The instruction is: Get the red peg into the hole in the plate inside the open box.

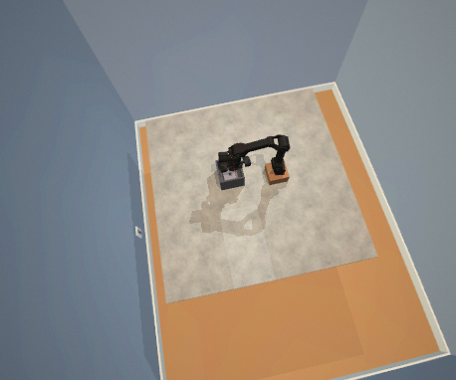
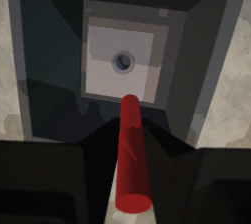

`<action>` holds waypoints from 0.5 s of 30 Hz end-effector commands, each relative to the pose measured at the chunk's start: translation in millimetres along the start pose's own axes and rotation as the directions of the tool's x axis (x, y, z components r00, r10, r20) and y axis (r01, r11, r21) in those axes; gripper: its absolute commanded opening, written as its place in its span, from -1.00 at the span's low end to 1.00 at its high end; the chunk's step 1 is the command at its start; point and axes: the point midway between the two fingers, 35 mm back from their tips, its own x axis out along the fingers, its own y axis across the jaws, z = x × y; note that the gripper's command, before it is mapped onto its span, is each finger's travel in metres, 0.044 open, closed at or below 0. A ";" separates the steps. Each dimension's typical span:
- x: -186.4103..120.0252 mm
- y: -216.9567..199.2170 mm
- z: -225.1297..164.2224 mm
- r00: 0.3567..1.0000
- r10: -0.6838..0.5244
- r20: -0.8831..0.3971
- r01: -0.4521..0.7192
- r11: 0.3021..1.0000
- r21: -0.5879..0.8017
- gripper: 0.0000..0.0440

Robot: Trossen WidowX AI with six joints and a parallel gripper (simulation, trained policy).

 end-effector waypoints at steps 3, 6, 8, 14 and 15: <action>15.4 0.7 10.3 0.999 -0.031 -0.008 0.031 1.000 -0.004 -1.00; 23.6 0.3 13.2 0.999 -0.043 -0.016 0.043 0.999 -0.008 -1.00; 29.5 0.3 14.3 0.999 -0.049 -0.022 0.049 0.999 -0.010 -1.00; 46.1 1.8 15.7 0.997 -0.060 -0.047 0.059 0.998 -0.019 -0.97; 48.4 2.2 15.9 0.997 -0.060 -0.050 0.059 0.998 -0.020 -0.97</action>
